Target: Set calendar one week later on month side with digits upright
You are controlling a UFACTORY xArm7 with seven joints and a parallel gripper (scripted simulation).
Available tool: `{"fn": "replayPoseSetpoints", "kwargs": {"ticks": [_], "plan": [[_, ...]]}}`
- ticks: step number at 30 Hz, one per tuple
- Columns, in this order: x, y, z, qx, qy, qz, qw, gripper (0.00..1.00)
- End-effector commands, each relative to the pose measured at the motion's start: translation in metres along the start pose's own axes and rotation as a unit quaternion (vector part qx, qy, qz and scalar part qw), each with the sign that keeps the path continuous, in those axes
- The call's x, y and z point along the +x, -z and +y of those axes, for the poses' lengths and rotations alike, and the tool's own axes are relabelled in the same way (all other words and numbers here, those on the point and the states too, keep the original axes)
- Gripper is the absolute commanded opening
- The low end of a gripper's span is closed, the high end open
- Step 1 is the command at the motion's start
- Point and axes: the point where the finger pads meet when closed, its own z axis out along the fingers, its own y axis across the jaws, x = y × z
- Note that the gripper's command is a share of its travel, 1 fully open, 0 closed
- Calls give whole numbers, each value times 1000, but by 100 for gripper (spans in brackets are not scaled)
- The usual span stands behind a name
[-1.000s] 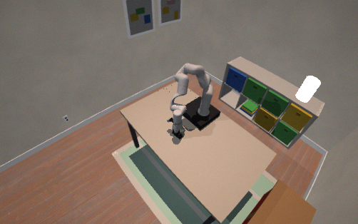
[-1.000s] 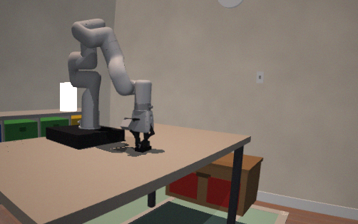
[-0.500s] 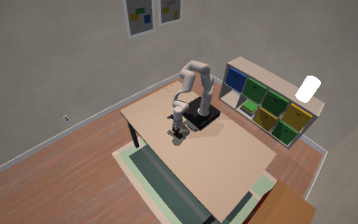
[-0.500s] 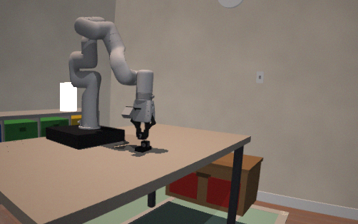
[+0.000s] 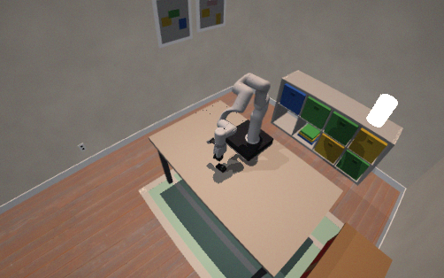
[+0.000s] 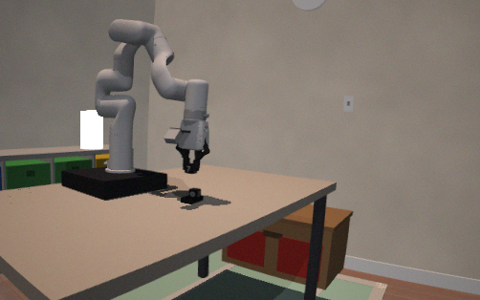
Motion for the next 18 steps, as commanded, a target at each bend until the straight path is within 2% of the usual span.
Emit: {"fn": "replayPoseSetpoints", "kwargs": {"ticks": [1,11,18], "plan": [[2,8,2,15,2,-13,1000,29],[1,8,3,14,-19,-14,1000,29],[-1,10,5,7,-130,-18,991,29]]}}
